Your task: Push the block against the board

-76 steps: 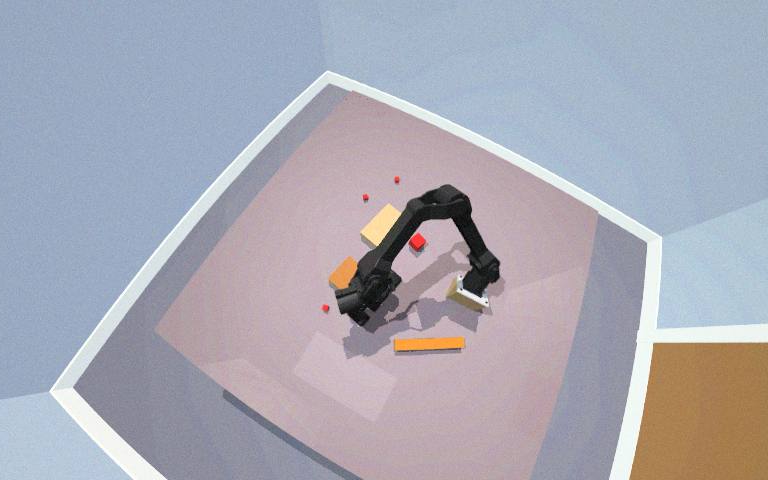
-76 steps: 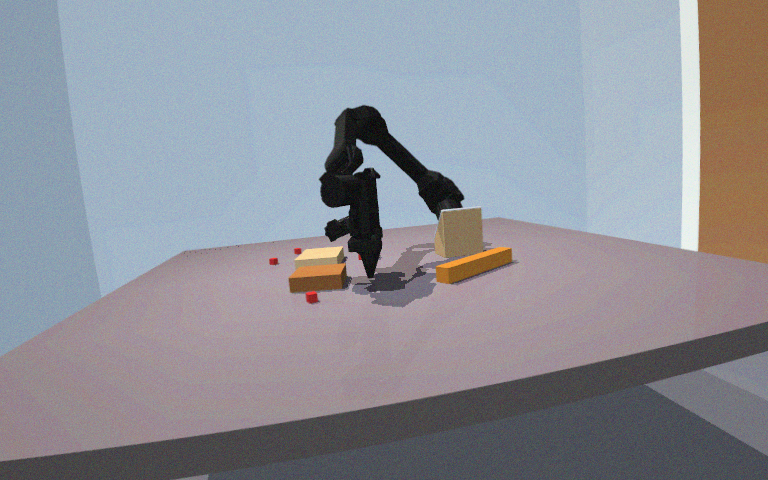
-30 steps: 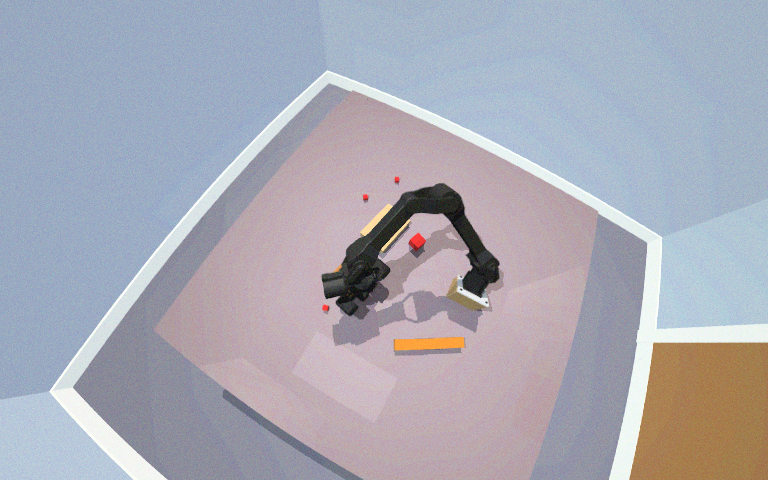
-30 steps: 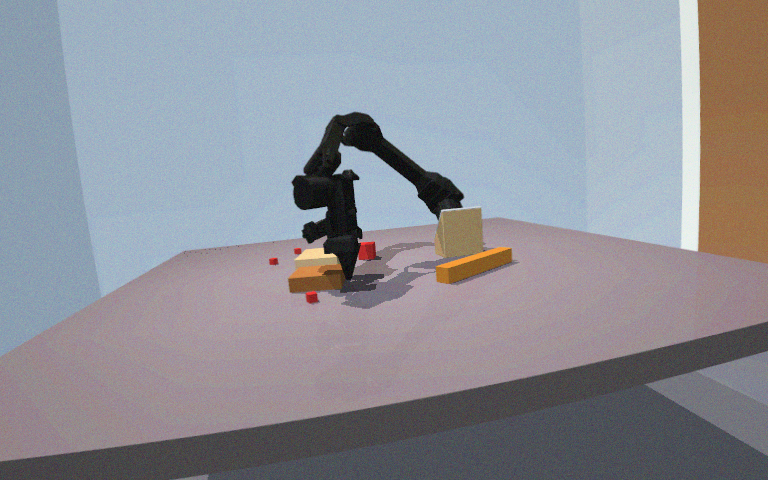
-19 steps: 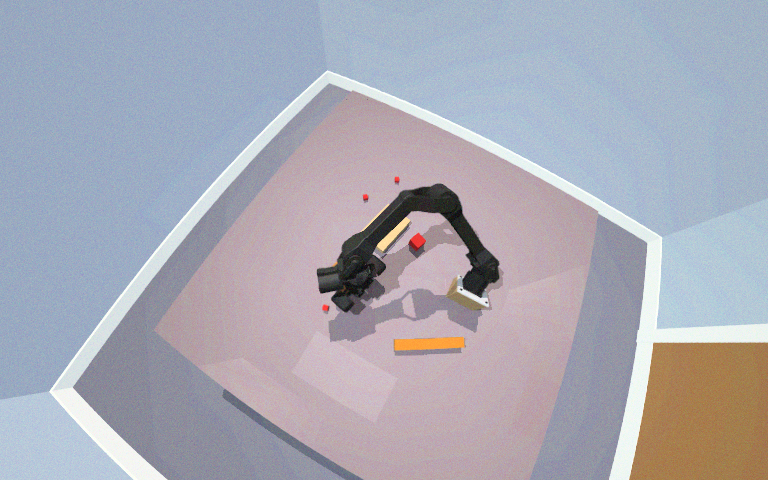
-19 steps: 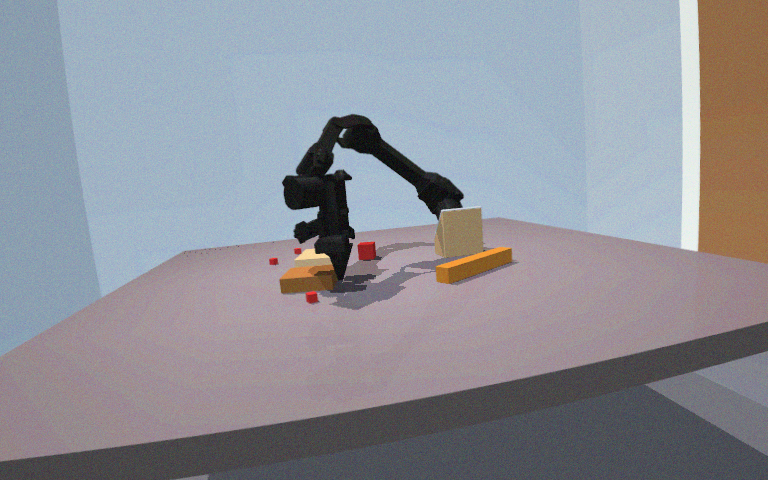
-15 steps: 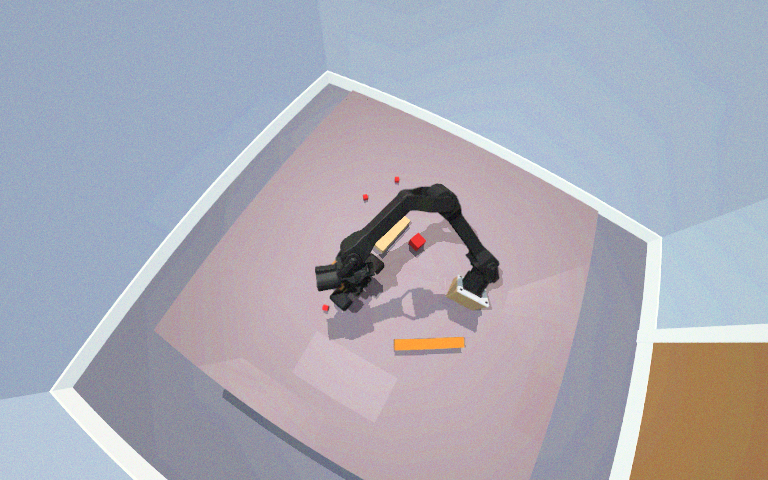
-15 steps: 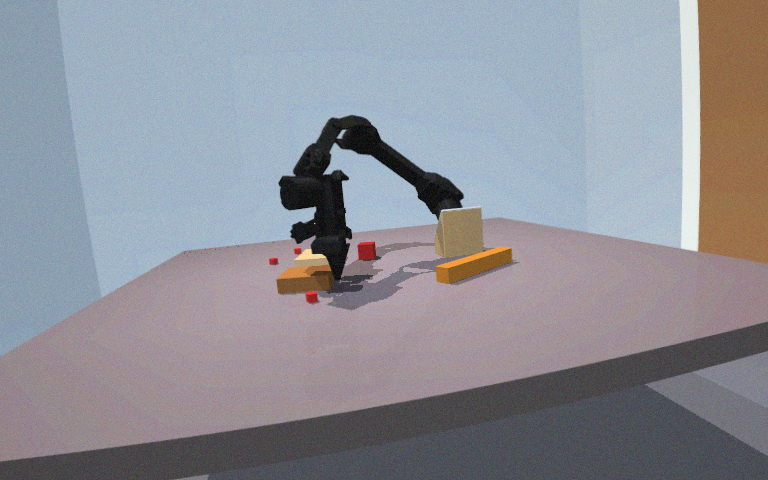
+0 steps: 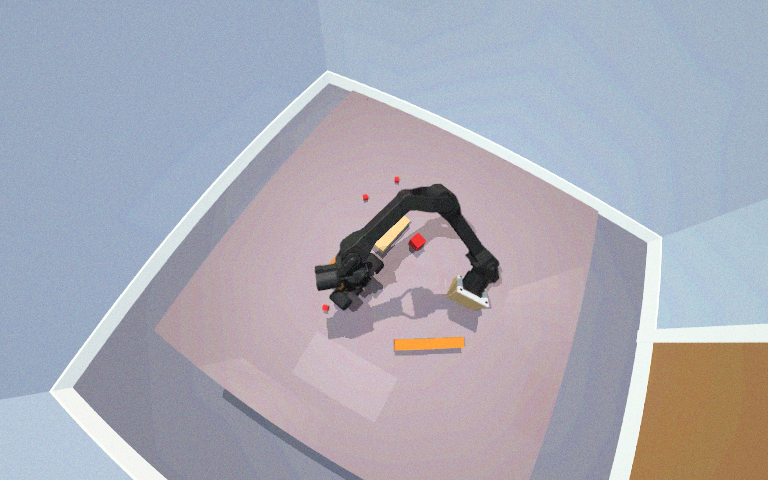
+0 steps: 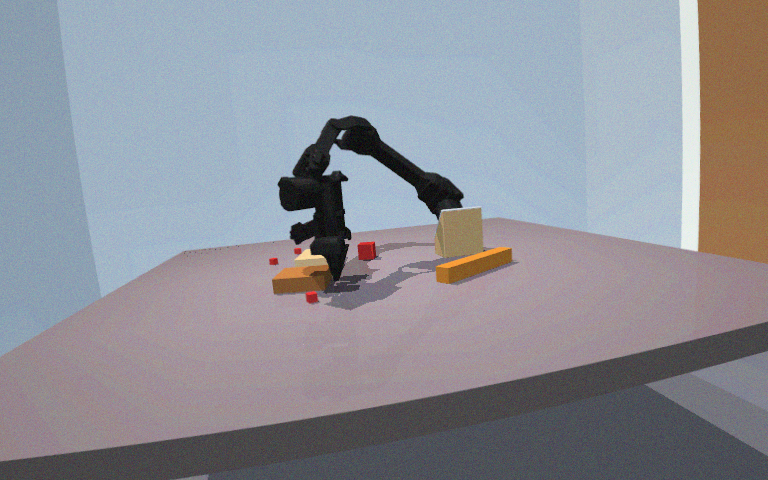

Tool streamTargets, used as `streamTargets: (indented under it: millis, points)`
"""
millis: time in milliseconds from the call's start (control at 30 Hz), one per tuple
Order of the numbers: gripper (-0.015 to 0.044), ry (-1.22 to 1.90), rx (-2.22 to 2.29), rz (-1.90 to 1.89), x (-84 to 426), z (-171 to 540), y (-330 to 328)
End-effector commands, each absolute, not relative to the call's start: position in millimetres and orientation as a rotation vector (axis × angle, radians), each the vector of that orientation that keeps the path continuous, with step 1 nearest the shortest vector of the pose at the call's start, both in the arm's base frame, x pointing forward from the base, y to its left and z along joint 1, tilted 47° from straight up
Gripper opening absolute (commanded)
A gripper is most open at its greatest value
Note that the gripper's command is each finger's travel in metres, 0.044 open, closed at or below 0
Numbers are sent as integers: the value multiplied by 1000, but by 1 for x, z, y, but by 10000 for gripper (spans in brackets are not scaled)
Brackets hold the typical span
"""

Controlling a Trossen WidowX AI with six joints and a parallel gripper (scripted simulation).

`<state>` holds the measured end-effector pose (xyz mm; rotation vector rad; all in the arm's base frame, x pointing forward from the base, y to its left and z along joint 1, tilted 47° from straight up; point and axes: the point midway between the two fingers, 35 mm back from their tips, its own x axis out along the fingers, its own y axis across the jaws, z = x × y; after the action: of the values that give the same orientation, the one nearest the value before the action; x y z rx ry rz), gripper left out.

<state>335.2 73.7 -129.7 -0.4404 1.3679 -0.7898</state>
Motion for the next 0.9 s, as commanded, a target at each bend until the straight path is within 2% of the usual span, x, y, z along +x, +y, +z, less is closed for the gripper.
streamTargets:
  millis: [0, 767, 867]
  points:
    - [0, 1367, -438, -787, 328, -131, 77]
    - [0, 1371, -443, -788, 298, -135, 83]
    - [0, 1371, -438, -783, 298, -107, 113]
